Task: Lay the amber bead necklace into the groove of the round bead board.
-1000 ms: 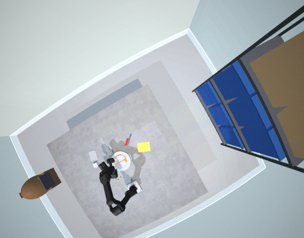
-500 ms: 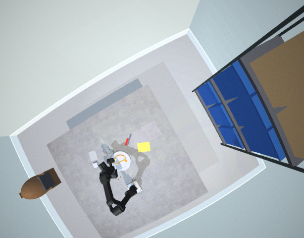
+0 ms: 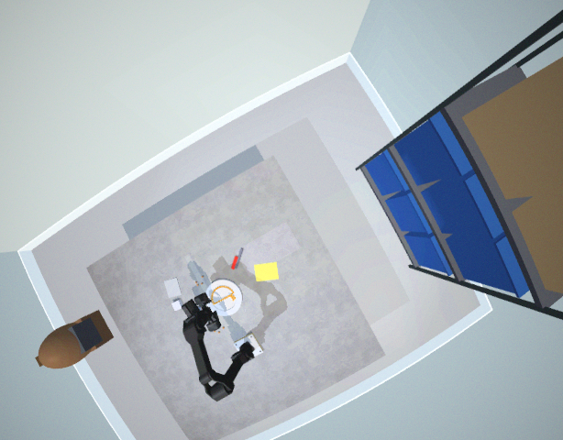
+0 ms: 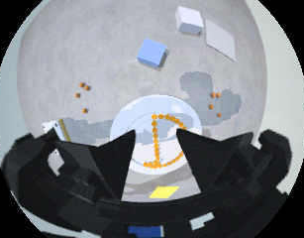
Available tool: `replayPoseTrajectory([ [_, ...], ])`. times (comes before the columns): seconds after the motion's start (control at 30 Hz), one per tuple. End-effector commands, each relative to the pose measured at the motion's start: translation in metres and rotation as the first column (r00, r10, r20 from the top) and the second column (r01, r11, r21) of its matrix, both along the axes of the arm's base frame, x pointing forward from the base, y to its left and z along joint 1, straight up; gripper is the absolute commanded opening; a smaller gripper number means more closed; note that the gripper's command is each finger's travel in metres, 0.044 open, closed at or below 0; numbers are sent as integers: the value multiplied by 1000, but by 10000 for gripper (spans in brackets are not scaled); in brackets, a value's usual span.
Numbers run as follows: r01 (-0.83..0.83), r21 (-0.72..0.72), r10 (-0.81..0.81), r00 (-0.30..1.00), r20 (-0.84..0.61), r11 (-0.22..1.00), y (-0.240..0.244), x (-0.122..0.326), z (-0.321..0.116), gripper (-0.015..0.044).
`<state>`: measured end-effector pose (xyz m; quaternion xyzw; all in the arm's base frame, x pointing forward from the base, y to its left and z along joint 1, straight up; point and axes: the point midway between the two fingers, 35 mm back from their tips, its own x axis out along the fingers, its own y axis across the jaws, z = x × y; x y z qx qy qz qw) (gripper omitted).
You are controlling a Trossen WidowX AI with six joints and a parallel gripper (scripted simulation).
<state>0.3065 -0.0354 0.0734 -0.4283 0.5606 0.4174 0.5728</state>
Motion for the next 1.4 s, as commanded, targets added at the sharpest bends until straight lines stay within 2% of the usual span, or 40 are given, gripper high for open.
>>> replayPoseTrajectory([
  [0.0,-19,-2,19,1000,3,1000,-1,0,0,120],
  [1.03,-19,-2,19,1000,3,1000,-1,0,-36,120],
  [1.2,-16,-1,16,1000,4,1000,-1,0,-33,0],
  [1.37,-16,-1,16,1000,4,1000,-1,0,-33,0],
])
